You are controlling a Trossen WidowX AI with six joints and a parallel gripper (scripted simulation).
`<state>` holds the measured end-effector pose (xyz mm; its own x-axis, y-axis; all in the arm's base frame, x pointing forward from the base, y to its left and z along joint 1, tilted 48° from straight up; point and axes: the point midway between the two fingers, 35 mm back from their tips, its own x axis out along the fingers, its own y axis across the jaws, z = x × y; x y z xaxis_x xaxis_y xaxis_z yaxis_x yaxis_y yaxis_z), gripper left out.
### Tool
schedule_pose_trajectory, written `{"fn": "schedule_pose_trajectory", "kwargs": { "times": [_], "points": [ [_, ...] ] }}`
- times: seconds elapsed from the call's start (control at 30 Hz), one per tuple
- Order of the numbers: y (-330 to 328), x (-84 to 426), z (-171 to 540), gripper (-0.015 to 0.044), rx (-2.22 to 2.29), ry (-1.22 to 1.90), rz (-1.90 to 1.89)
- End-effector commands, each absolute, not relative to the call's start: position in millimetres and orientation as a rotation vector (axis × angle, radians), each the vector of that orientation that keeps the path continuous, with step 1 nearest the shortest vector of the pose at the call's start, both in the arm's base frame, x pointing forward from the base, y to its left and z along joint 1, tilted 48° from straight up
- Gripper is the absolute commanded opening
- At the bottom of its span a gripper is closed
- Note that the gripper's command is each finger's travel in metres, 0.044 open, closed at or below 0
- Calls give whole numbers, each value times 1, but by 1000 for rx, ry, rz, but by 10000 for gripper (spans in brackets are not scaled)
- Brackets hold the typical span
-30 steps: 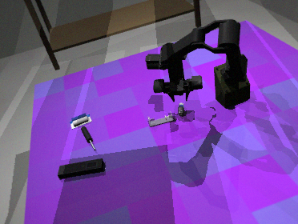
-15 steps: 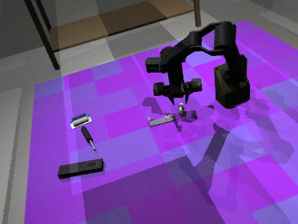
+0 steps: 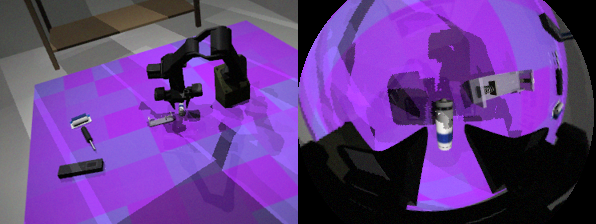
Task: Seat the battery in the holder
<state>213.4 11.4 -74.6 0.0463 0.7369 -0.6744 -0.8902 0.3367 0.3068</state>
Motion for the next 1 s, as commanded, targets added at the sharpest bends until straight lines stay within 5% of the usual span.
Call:
{"fn": "schedule_pose_trajectory", "kwargs": {
  "times": [0.0, 0.2, 0.37, 0.5, 0.97],
  "points": [
    [16, 213, -78, 228, -205, 868, 1254],
    [22, 213, -82, 228, -205, 866, 1255],
    [22, 213, -82, 97, -205, 866, 1255],
    [22, 213, -82, 70, -205, 866, 1255],
    [-16, 210, -49, 66, -206, 868, 1254]
  ]
}}
